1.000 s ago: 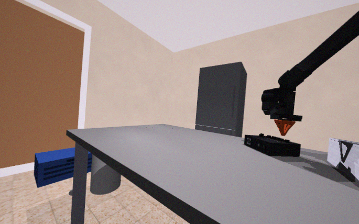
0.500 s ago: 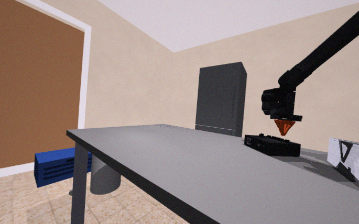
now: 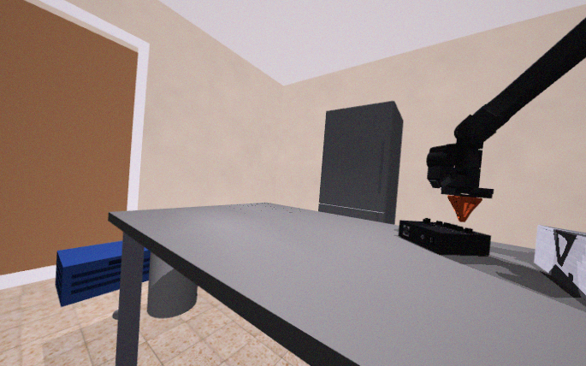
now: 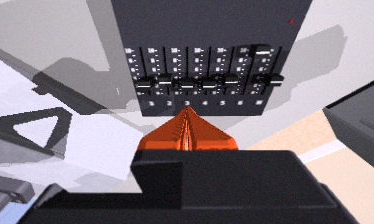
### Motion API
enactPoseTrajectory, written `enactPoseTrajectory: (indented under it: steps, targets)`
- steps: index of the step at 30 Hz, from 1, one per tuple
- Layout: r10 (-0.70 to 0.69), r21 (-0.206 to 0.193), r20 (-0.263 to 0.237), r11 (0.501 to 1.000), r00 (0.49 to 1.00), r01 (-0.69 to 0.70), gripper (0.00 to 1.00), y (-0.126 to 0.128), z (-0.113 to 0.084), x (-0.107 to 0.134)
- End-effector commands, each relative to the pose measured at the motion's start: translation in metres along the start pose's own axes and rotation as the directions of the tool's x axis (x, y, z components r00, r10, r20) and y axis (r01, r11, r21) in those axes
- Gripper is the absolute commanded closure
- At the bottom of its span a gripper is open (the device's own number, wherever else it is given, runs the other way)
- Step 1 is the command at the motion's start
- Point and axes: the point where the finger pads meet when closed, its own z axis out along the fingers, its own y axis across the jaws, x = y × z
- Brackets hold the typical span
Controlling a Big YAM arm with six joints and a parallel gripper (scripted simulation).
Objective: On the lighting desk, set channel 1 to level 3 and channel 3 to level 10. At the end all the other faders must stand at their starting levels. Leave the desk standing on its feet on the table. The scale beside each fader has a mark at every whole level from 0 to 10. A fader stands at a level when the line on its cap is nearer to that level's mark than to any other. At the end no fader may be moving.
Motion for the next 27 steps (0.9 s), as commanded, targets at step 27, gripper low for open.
enactPoseTrajectory:
  steps: [27]
  targets:
    - [-0.004, 0.005, 0.004, 1.0, 1.0, 0.004, 1.0, 0.0006, 0.0019, -0.0007]
